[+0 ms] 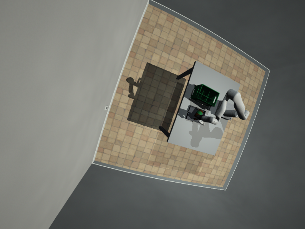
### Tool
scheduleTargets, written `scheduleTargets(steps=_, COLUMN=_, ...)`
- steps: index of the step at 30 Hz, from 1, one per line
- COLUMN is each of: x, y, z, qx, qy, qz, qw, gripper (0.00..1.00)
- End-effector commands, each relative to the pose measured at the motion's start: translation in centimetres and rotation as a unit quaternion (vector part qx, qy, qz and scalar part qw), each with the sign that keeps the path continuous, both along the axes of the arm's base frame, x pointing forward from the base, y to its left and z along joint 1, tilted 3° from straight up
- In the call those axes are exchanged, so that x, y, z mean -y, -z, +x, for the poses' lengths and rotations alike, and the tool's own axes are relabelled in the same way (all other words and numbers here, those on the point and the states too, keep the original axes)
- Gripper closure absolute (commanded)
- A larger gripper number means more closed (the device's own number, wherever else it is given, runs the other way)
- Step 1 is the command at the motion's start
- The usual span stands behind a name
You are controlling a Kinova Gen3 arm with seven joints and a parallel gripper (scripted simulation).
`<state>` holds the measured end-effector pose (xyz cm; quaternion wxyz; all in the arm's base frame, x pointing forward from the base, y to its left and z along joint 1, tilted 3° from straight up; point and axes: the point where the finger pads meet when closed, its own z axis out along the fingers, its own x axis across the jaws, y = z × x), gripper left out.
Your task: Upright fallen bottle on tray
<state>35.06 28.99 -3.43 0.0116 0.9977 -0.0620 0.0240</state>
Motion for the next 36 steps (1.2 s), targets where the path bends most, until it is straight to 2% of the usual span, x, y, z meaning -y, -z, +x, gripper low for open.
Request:
scheduleTargets(steps=1, x=0.0, y=-0.2, z=0.1, qx=0.001, qy=0.0, qz=0.001, qw=1.0, gripper=1.0)
scheduleTargets(steps=26, x=-0.1, y=-1.5, z=0.0, qx=0.001, qy=0.0, qz=0.001, qw=1.0, gripper=1.0)
scheduleTargets(steps=36, x=-0.1, y=-2.7, z=0.0, qx=0.001, qy=0.0, qz=0.001, qw=1.0, gripper=1.0)
